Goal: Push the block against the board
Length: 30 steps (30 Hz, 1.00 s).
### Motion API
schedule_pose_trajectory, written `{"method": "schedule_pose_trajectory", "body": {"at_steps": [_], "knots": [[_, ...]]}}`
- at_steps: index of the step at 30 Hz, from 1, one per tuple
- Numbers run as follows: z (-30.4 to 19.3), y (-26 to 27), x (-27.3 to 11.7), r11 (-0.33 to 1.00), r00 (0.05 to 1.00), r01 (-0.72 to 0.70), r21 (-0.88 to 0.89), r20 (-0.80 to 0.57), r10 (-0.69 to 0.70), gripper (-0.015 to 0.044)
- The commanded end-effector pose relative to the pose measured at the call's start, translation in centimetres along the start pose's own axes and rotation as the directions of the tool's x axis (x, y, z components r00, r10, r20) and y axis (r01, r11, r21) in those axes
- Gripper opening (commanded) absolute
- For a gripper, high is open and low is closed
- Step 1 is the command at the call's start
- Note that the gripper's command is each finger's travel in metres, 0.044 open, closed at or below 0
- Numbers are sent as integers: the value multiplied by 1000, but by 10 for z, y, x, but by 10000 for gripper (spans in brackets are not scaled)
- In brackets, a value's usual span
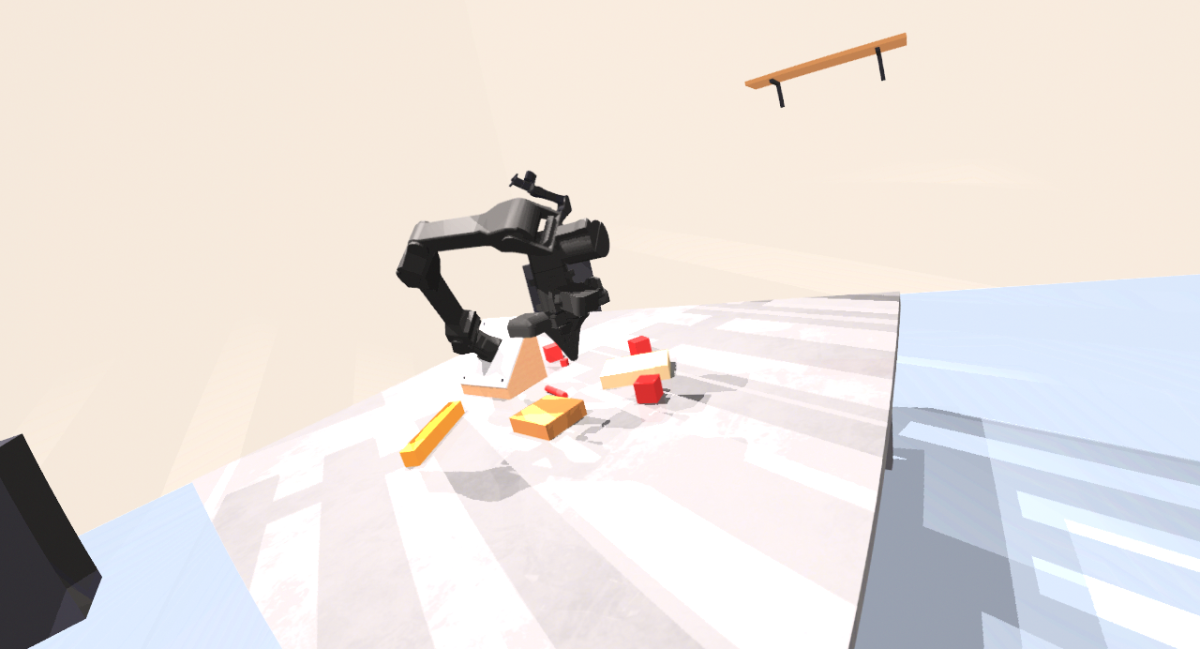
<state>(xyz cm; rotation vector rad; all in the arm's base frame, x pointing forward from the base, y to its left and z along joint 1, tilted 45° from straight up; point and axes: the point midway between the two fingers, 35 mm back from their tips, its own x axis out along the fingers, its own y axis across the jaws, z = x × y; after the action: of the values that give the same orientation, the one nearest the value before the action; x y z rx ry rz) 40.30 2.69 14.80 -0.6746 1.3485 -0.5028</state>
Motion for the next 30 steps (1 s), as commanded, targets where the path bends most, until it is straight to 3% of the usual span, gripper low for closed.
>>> {"method": "schedule_pose_trajectory", "body": {"at_steps": [1,7,12,16,30], "knots": [[0,51,28,997,1000,-1,-81,-14,0,0],[-12,120,67,985,1000,-5,-173,-16,2,0],[-13,122,72,984,1000,-5,-176,-16,2,0],[-14,122,121,984,1000,-3,-176,-16,0,0],[-7,123,124,984,1000,-2,-176,-16,-1,0]]}}
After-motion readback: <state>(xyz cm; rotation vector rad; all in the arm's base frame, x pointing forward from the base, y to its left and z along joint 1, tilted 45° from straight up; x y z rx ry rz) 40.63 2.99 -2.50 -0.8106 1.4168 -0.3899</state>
